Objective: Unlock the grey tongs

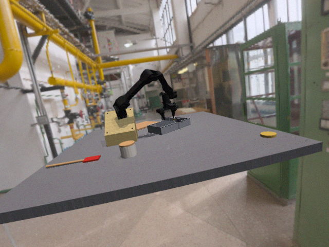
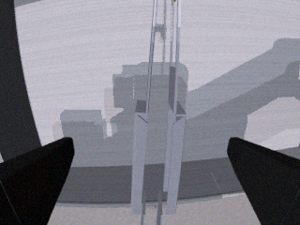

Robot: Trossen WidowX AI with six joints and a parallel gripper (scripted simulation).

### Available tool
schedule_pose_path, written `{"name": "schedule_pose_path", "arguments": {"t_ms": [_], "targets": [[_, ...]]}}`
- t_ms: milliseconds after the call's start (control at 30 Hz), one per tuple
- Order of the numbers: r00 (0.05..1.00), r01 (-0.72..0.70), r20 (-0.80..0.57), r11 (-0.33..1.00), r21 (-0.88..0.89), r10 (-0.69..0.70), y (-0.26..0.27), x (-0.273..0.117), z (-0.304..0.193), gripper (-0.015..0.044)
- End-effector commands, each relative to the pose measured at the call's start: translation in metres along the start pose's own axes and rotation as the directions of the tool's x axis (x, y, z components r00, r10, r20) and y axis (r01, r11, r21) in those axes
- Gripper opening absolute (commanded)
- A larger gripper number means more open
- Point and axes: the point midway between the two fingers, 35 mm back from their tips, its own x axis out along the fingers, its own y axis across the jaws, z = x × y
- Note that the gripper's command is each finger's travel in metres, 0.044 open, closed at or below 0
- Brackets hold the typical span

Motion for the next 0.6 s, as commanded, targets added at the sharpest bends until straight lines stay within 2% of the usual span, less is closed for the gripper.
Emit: {"name": "schedule_pose_path", "arguments": {"t_ms": [0,567], "targets": [[1.000,0.015,0.003,1.000,-0.009,-0.015,-0.005,0.011,0.000,0.0440],[1.000,0.017,0.005,1.000,-0.009,-0.017,-0.006,0.039,0.000,0.0440]]}}
